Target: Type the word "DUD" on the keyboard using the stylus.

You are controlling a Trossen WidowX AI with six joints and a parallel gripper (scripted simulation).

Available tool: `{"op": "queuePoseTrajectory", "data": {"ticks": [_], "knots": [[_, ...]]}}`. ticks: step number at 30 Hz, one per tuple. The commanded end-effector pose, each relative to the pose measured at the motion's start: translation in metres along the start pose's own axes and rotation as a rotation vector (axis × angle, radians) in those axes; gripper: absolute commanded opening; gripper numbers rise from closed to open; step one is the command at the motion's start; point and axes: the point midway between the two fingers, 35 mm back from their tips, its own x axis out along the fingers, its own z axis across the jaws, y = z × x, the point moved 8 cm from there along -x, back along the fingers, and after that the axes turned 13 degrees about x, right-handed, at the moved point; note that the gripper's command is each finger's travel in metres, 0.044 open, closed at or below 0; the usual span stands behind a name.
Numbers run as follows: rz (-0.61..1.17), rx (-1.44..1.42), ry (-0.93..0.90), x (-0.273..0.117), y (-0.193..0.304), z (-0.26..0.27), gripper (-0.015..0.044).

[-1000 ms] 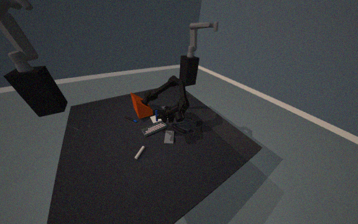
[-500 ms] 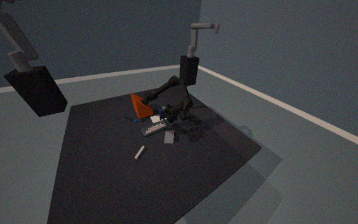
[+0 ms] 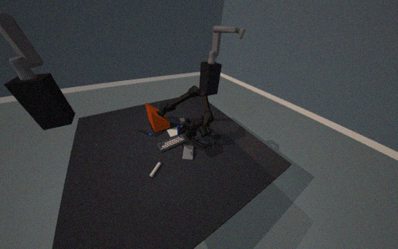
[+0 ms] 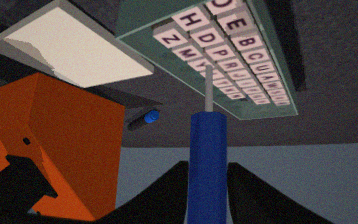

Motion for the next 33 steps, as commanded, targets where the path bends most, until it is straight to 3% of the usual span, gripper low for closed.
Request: {"op": "queuePoseTrajectory", "data": {"ticks": [1,4,33], "knots": [[0.0,0.003,-0.006,0.002,0.0,0.001,0.0026],[0.0,0.003,-0.006,0.003,0.0,0.002,0.0081],[0.0,0.003,-0.006,0.009,-0.011,0.004,0.0081]]}}
